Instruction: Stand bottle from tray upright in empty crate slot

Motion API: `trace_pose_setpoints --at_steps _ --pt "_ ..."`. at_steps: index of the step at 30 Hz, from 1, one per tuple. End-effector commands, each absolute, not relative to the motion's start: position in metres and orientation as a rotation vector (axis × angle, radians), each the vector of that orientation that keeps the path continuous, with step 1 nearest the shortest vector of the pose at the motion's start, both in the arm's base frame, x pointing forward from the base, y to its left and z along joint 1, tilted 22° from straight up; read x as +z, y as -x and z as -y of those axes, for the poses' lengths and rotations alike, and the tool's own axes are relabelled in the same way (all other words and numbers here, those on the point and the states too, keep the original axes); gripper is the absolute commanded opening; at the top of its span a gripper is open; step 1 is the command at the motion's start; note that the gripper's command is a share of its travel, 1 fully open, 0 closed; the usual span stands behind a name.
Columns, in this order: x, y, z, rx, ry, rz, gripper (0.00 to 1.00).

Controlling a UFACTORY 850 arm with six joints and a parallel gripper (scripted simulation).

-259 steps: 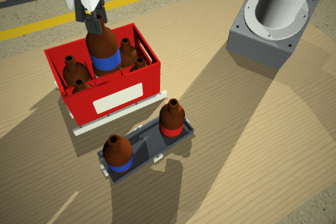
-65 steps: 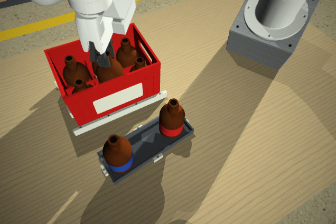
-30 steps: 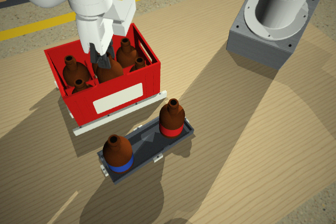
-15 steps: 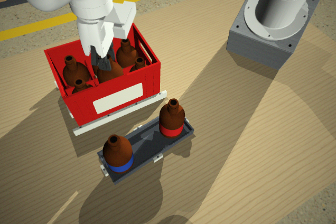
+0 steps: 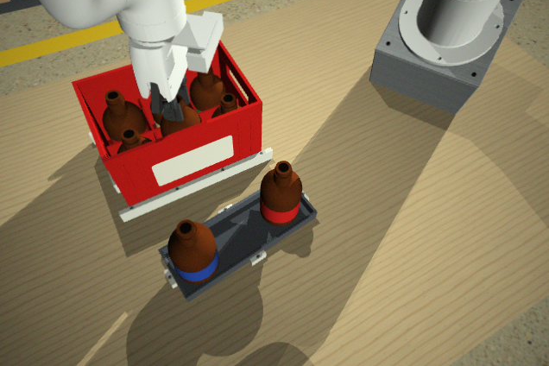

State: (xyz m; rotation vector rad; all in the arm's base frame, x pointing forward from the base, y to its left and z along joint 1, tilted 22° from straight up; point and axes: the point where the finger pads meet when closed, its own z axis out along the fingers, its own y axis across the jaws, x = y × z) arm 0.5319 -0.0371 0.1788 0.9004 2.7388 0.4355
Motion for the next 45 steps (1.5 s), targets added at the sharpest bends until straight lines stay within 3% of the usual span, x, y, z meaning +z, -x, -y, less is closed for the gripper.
trace_pose_setpoints --at_steps 1,45 --pt "0.176 -0.534 0.037 0.436 -0.9 -2.737 0.0" --pt "0.164 -0.538 0.034 0.436 -0.9 -2.737 0.0"
